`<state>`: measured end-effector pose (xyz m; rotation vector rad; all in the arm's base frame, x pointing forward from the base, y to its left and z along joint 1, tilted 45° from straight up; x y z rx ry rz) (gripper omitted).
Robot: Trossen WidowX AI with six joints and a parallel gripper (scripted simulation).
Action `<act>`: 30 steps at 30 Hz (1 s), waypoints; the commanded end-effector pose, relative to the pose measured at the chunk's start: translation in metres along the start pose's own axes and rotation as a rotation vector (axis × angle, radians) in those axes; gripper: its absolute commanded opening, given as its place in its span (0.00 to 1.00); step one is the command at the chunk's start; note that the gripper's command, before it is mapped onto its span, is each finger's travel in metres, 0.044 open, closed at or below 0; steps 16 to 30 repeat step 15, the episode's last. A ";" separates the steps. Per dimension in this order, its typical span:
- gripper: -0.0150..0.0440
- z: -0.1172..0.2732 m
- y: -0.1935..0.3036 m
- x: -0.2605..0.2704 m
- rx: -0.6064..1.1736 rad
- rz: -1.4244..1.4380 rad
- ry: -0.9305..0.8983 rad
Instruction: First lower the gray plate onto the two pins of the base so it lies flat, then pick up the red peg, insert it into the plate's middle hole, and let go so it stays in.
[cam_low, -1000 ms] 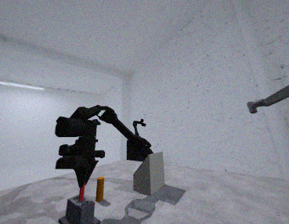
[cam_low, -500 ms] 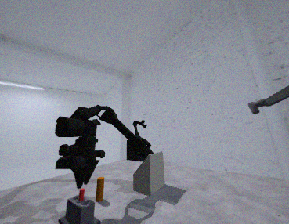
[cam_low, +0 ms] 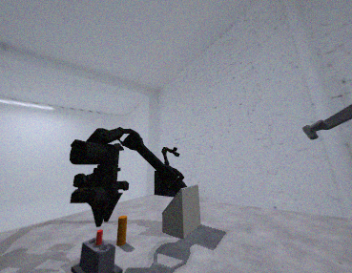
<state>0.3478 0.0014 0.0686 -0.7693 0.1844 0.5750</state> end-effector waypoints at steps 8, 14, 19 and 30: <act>0.51 0.007 0.001 -0.001 -0.001 -0.004 -0.002; 0.51 0.010 0.002 -0.002 -0.001 -0.004 -0.002; 0.51 0.011 0.002 -0.002 -0.001 -0.004 -0.002; 0.51 0.011 0.002 -0.002 -0.001 -0.004 -0.002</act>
Point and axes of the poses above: the point midway between the two fingers, 35 mm back from their tips, its own z axis back along the fingers, its own x axis across the jaws, y = z × x, the point moved 2 cm from there along z, back along the fingers, and after that the axes turned 3 degrees about z, right-handed, at the moved point
